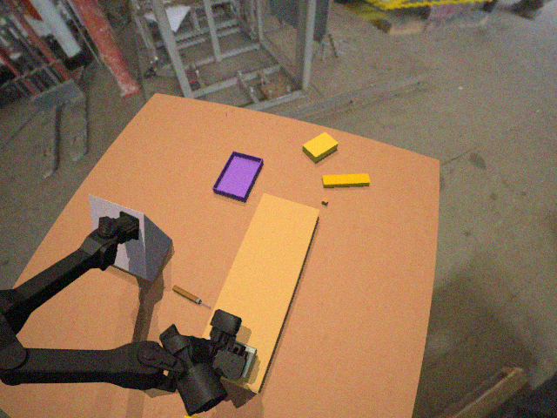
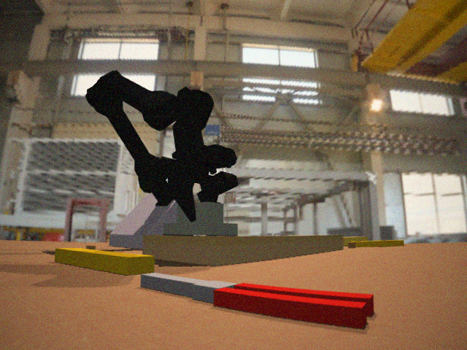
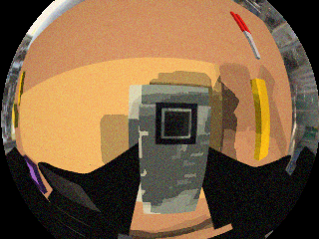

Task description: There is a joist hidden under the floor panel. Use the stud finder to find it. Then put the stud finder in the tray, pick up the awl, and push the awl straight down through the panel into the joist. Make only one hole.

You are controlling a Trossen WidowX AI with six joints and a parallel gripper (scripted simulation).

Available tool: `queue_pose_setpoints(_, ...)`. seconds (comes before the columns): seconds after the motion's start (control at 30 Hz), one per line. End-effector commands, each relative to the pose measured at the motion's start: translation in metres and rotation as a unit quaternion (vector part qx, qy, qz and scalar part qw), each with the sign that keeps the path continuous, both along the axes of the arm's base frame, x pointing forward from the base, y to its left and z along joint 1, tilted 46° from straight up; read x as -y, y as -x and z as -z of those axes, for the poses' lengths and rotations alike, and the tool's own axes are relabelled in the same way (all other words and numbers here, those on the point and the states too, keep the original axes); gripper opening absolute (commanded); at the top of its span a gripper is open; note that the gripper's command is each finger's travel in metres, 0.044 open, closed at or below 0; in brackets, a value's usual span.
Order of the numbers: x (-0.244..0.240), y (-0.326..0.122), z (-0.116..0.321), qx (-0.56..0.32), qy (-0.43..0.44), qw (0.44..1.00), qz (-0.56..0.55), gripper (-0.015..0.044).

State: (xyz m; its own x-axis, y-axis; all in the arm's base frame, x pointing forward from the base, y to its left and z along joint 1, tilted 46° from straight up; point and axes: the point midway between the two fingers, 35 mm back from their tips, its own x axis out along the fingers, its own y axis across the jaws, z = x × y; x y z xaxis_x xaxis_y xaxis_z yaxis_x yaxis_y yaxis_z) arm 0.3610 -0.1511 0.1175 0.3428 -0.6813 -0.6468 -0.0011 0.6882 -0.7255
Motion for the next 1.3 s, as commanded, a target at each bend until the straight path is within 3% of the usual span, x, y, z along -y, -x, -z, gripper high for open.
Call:
queue_pose_setpoints(0.0,-0.001,0.0,0.001,-0.001,0.0,1.0,-0.001,0.0)
queue_pose_setpoints(0.3,-0.008,-0.001,-0.006,-0.001,-0.001,1.0,0.0,0.0)
queue_pose_setpoints(0.8,-0.07,0.008,-0.071,-0.001,-0.001,1.0,0.001,0.0)
queue_pose_setpoints(1.0,-0.076,0.004,-0.066,-0.009,-0.003,1.0,-0.01,0.0)
queue_pose_setpoints(1.27,-0.127,-0.016,-0.023,-0.065,-0.02,0.994,-0.083,0.0)
